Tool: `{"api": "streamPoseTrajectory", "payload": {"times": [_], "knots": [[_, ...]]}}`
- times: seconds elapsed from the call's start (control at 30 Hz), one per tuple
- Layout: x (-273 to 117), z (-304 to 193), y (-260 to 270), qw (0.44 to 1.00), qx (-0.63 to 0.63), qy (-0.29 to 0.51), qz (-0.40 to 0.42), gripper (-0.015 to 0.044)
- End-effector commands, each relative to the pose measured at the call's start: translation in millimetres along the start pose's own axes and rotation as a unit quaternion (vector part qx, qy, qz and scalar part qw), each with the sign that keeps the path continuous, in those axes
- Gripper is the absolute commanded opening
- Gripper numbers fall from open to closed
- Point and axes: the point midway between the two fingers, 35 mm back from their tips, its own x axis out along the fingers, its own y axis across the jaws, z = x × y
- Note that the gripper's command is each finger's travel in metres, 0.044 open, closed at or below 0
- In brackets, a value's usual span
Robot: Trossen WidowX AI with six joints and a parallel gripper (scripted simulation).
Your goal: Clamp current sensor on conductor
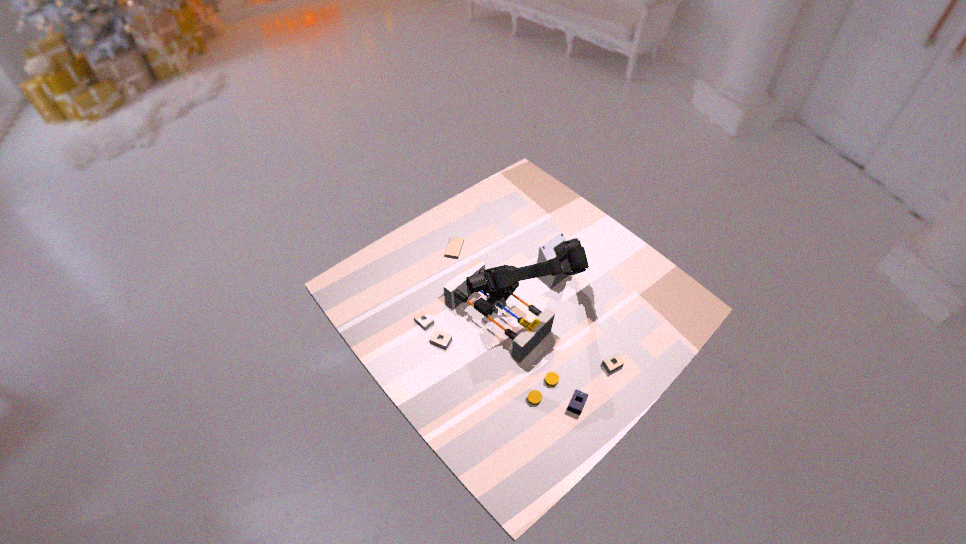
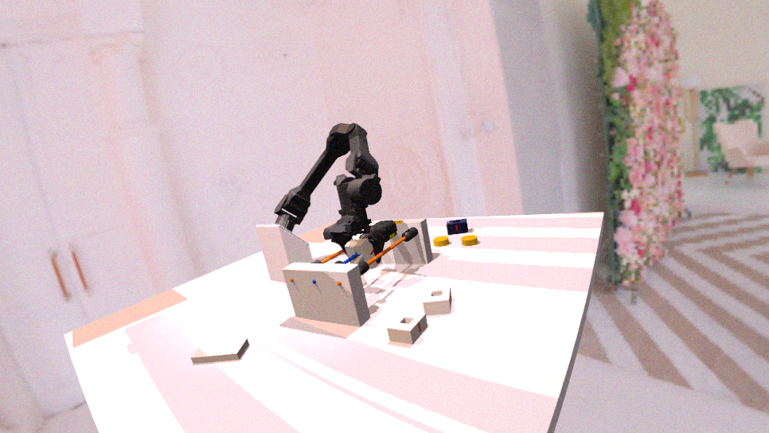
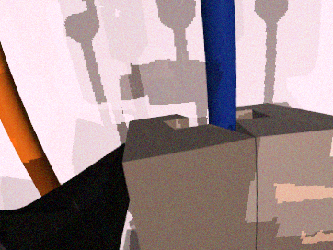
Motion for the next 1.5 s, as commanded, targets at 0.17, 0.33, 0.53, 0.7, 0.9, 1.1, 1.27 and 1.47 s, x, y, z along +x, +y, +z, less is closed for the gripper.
{"api": "streamPoseTrajectory", "payload": {"times": [0.17,0.33,0.53,0.7,0.9,1.1,1.27,1.47], "knots": [[0.0,0.0,0.1,1.0,0.0,0.0,0.0,0.0],[0.0,0.0,0.1,1.0,0.0,0.0,0.0,0.0],[0.0,0.0,0.1,1.0,0.0,0.0,0.0,0.0],[0.0,0.0,0.0,1.0,0.0,0.0,0.0,0.0131],[0.0,0.0,0.0,1.0,0.0,0.0,0.0,0.0289],[-3.0,1.2,0.0,1.0,0.001,-0.002,-0.009,0.044],[-25.5,5.6,-2.3,0.998,0.004,-0.011,-0.069,0.044],[-22.6,6.0,-2.8,0.997,0.004,-0.011,-0.071,0.044]]}}
